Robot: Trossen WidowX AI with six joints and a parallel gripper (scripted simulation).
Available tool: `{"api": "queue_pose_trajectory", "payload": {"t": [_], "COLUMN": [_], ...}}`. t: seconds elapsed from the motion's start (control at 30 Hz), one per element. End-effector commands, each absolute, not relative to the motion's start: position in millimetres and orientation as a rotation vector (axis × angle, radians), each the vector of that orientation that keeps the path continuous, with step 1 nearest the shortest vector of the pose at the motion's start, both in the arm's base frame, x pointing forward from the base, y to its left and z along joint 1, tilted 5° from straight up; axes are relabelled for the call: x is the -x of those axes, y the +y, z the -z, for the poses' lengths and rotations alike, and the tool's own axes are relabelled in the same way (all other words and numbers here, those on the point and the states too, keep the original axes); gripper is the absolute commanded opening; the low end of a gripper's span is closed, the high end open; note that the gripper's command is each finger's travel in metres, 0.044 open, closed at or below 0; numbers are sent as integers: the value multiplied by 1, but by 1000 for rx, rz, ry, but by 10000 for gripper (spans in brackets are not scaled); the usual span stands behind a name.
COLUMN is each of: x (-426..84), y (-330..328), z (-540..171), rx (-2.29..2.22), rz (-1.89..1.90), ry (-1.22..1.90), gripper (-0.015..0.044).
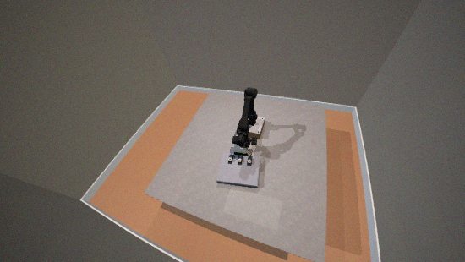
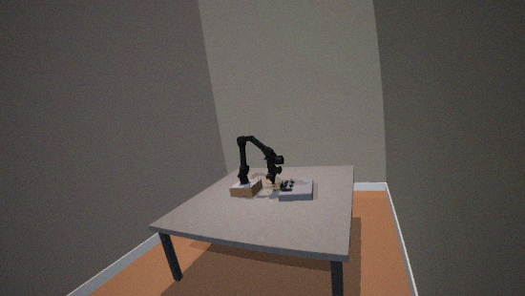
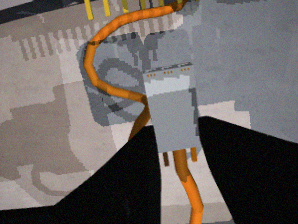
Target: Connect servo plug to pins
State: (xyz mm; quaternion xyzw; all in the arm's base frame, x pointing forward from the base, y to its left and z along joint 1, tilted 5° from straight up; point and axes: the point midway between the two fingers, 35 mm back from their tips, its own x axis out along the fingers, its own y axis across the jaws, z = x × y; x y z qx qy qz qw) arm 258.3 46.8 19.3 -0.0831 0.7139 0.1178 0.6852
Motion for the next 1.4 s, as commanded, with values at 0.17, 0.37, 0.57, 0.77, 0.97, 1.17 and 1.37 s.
{"api": "queue_pose_trajectory", "payload": {"t": [0.17,0.37,0.57,0.77,0.97,1.17,1.37], "x": [-276,-280,-278,-278,-281,-285,-288], "y": [53,52,51,50,52,53,55], "z": [-20,-19,-19,-19,-19,-19,-19], "rx": [187,187,187,187,187,187,187], "rz": [-259,-259,-259,-259,-259,-259,-259], "ry": [1599,1599,1599,1599,1599,1599,1598], "gripper": [0,0,0,0,0,0,0]}}
